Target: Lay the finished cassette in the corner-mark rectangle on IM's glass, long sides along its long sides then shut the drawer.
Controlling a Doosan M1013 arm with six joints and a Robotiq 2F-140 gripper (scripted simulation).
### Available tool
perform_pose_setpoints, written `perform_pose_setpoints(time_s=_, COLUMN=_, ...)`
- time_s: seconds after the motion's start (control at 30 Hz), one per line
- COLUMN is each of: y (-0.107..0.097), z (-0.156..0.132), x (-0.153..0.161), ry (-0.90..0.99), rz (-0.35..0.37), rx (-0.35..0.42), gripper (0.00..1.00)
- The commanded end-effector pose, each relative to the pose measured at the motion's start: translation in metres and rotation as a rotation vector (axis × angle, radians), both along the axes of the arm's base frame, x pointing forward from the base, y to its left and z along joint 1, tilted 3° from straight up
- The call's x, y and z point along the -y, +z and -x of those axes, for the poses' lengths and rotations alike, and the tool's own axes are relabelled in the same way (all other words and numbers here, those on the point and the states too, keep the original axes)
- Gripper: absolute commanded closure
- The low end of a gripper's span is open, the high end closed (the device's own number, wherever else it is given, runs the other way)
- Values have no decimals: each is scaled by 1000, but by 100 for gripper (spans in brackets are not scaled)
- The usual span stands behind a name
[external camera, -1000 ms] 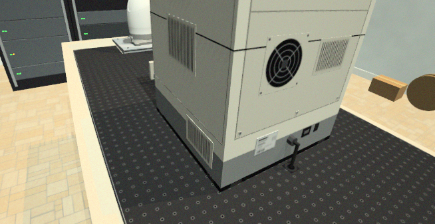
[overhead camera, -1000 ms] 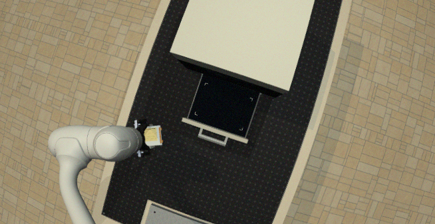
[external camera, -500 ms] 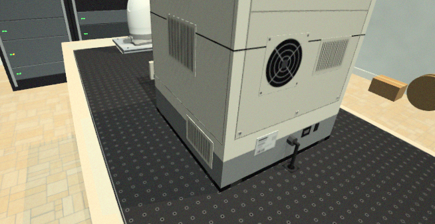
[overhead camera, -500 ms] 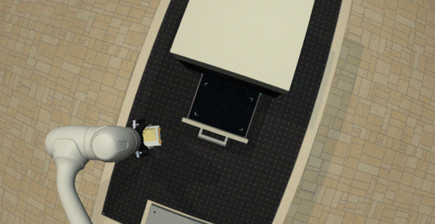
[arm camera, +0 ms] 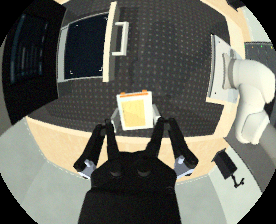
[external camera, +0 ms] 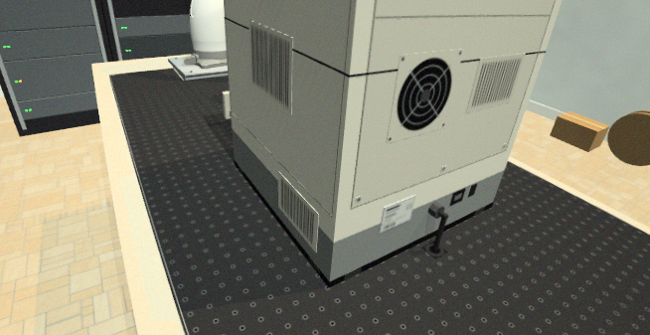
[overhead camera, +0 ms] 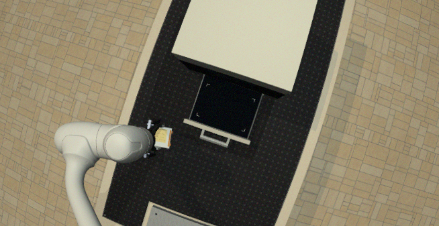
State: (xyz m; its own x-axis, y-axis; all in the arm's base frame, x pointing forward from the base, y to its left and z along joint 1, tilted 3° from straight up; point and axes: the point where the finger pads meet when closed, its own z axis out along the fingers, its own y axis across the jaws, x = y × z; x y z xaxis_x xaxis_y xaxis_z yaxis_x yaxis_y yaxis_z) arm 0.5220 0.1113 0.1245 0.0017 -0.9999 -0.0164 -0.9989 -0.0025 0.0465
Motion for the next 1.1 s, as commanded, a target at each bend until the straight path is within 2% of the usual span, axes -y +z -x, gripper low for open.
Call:
perform_pose_setpoints(time_s=0.0, y=0, z=-2, x=6, ry=-43, rz=4, rx=0, gripper=90)
perform_pose_setpoints(time_s=0.13, y=-1, z=-8, x=25, ry=-168, rz=10, rx=-2, gripper=90)
perform_pose_setpoints(time_s=1.07, y=-4, z=-47, x=149, ry=-168, rz=10, rx=-2, gripper=90)
